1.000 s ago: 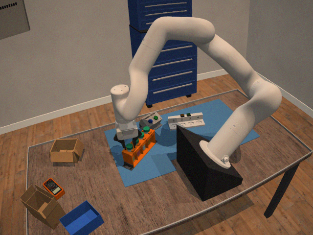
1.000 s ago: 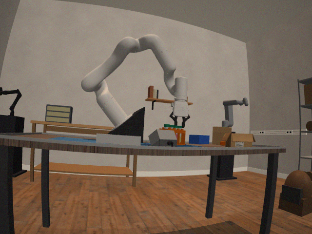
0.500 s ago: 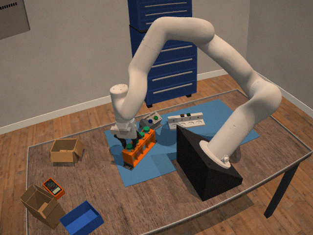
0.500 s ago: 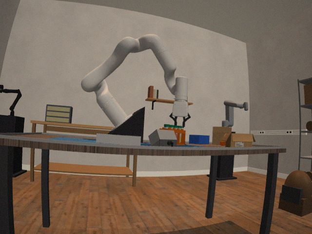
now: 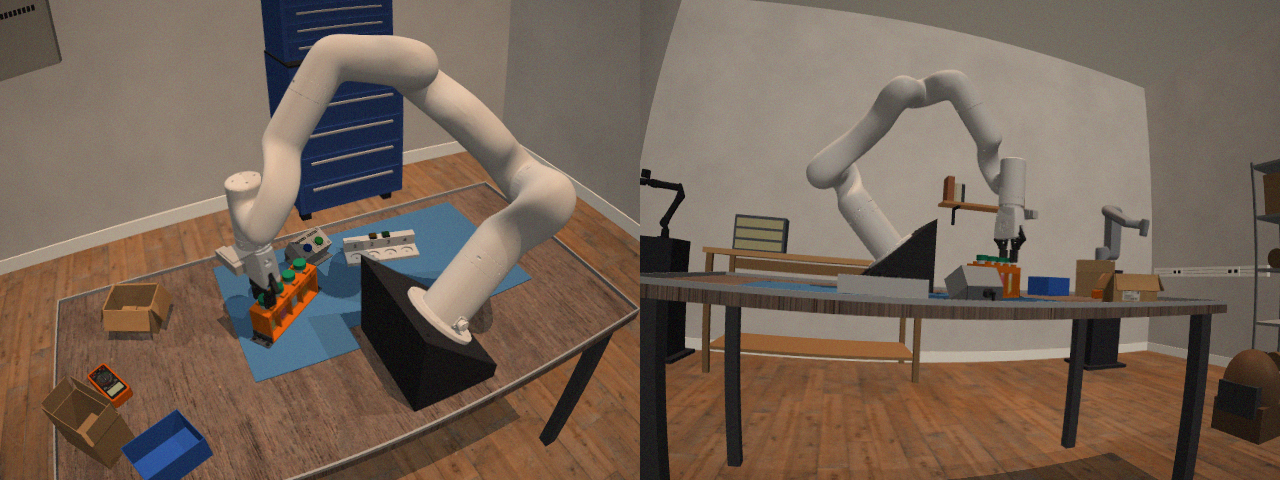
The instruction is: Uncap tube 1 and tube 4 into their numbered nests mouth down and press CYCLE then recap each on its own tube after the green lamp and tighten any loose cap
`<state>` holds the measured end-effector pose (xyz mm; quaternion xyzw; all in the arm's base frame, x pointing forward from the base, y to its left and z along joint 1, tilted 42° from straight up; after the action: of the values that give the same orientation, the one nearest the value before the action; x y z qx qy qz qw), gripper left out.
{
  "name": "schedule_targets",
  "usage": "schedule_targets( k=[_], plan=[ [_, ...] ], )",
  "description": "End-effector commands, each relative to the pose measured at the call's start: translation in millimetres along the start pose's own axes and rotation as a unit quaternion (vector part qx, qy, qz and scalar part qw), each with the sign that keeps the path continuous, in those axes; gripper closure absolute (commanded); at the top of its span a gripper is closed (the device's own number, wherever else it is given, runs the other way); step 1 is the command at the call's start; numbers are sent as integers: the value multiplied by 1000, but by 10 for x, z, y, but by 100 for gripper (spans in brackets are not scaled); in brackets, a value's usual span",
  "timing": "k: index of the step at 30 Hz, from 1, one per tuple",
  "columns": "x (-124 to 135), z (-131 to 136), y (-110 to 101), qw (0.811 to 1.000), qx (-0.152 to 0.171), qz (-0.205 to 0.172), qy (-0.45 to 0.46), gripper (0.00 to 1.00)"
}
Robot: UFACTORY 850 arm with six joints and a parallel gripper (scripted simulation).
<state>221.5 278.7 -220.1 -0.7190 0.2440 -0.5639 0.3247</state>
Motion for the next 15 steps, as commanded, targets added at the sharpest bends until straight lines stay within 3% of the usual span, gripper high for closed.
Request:
schedule_targets(
  k=[1, 5, 13, 14, 15],
  plan=[
    [-6, 6, -10, 994, 17, 2, 108, 54],
    [-6, 6, -10, 974, 17, 4, 225, 54],
    [-6, 6, -10, 974, 17, 4, 225, 54],
    [-6, 5, -10, 974, 17, 4, 225, 100],
    [-6, 6, -11, 974, 17, 4, 225, 100]
  ],
)
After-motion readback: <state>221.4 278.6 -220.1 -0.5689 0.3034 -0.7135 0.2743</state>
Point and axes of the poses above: the point where the finger pads meet when closed, its own y axis out along the fingers, its own z axis across the jaws, x = y × z, the point moved 1 cm from there along -y, back along the fingers, and after that the axes turned 8 degrees about y, right-handed, at the moved point
